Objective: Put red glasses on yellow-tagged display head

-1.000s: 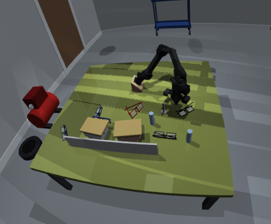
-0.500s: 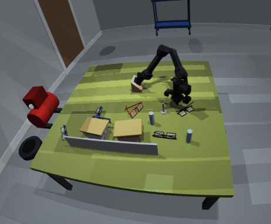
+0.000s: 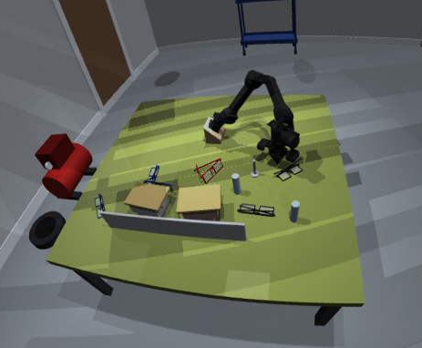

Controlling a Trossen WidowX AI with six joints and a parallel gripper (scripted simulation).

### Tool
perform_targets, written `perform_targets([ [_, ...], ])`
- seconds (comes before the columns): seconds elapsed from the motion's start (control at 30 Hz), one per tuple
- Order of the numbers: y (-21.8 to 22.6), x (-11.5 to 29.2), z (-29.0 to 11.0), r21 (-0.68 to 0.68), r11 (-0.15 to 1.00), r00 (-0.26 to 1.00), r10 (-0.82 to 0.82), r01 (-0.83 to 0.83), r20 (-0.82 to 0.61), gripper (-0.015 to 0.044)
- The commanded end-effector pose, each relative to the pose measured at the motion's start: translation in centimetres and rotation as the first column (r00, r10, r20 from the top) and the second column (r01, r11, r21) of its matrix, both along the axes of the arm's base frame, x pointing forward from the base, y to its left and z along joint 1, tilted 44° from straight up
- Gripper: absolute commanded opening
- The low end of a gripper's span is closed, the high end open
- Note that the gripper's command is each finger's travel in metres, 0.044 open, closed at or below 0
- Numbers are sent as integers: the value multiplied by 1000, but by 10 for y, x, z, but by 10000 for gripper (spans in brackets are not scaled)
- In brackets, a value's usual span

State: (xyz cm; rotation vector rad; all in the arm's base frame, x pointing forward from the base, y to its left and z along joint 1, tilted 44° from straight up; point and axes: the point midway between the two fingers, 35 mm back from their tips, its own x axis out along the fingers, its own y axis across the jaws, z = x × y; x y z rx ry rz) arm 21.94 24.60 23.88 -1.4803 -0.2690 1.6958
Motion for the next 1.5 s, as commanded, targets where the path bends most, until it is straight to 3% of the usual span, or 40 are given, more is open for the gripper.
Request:
perform_targets([
  [0.0, 1, 1, 1, -3, 1000, 1000, -5, 5, -3, 0],
  [1.47, 15, 11, 15, -2, 1000, 1000, -5, 5, -2, 0],
])
